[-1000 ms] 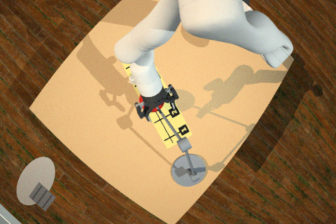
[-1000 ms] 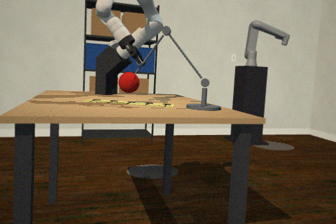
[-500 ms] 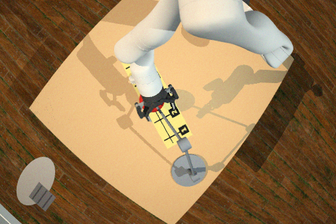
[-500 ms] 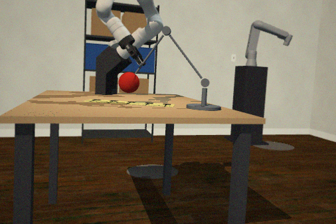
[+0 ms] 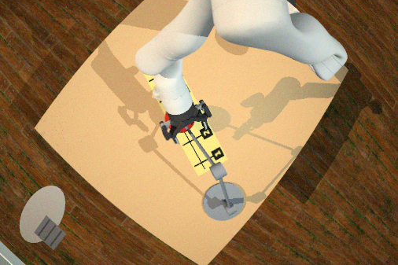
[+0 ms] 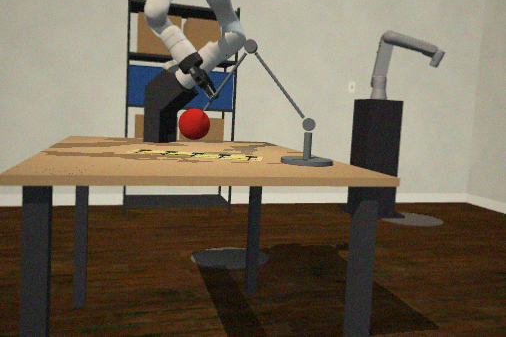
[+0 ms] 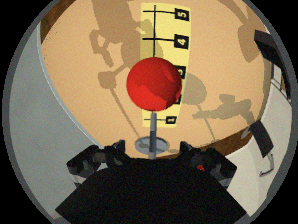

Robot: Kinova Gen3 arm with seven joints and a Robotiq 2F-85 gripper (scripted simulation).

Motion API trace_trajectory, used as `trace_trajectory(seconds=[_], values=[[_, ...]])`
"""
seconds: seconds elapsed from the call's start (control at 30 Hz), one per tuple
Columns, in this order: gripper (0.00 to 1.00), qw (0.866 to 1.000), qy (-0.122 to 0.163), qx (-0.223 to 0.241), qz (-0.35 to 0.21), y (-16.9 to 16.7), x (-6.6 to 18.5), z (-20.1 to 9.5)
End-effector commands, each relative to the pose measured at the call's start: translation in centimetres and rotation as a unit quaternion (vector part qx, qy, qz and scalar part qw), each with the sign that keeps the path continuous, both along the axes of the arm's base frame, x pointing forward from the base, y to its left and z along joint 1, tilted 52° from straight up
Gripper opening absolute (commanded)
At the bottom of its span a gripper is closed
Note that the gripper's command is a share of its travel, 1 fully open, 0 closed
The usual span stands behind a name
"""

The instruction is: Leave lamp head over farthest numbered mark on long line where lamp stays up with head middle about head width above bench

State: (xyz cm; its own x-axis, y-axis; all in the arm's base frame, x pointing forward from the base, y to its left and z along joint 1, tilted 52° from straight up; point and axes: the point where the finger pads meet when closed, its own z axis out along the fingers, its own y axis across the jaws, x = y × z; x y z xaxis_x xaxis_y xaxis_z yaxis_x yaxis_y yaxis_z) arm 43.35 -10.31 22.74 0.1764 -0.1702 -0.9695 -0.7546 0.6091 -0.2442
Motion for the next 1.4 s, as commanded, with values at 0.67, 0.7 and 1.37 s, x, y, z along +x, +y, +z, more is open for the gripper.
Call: trace_trajectory(seconds=[0.67, 0.7, 1.37], values=[[1.0, 1.0, 0.0, 0.0, 0.001, -6.2, -5.3, 0.2], [1.0, 1.0, 0.0, 0.0, 0.001, -6.5, -5.5, 0.2], [1.0, 1.0, 0.001, 0.003, 0.008, -9.1, -8.1, 0.3]])
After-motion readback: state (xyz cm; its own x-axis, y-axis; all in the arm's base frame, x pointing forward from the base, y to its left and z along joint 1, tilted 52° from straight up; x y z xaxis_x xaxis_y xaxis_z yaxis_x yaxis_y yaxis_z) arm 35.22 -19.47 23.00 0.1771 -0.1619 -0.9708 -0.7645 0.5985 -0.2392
